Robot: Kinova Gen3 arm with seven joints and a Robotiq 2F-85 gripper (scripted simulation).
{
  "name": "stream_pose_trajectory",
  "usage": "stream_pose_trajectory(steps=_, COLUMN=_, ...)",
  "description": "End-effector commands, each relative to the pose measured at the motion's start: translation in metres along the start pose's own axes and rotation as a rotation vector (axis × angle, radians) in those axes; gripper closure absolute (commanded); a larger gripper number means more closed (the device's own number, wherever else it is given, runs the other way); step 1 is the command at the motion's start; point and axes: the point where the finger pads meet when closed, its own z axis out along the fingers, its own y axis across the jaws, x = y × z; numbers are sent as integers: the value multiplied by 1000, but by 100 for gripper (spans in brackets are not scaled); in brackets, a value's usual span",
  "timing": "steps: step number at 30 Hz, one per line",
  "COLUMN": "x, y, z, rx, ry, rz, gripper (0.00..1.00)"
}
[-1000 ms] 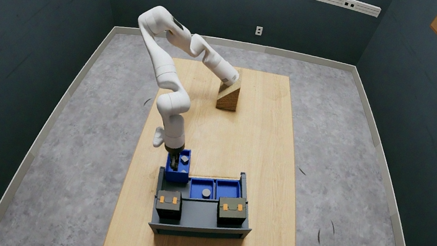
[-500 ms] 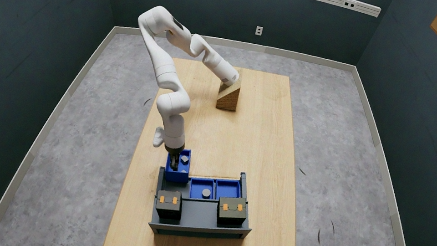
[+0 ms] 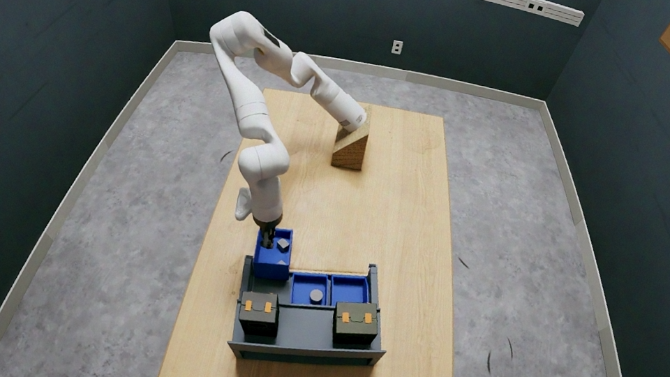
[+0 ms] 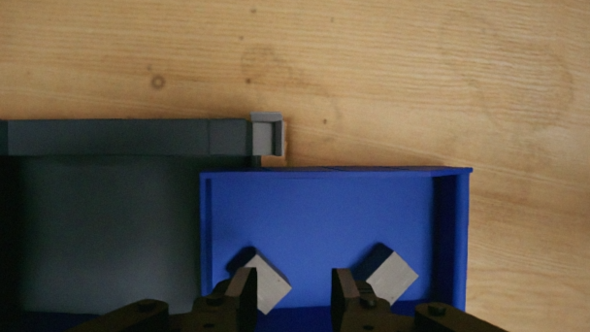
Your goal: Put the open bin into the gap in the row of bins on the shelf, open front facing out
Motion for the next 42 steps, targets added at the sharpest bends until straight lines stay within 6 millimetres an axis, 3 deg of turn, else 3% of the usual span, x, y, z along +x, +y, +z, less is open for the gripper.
stream_pose_trajectory(steps=1, x=0, y=0, z=-1, rx=0, ry=-1, rz=0, gripper=61)
stream_pose_trajectory(steps=7, x=0, y=0, z=-1, rx=0, ry=-1, rz=0, gripper=61)
stream_pose_trajectory(steps=12, x=5, y=48, z=13, rx=0, ry=-1, rz=0, gripper=61)
stream_pose_trajectory(steps=24, x=5, y=48, z=13, rx=0, ry=-1, rz=0, gripper=61)
stream_pose_trajectory(steps=29, x=11, y=101, z=28, rx=0, ry=-1, rz=0, gripper=61)
stream_pose_trajectory(steps=42, x=11, y=106, z=30, rx=-1, ry=0, rz=0, gripper=61)
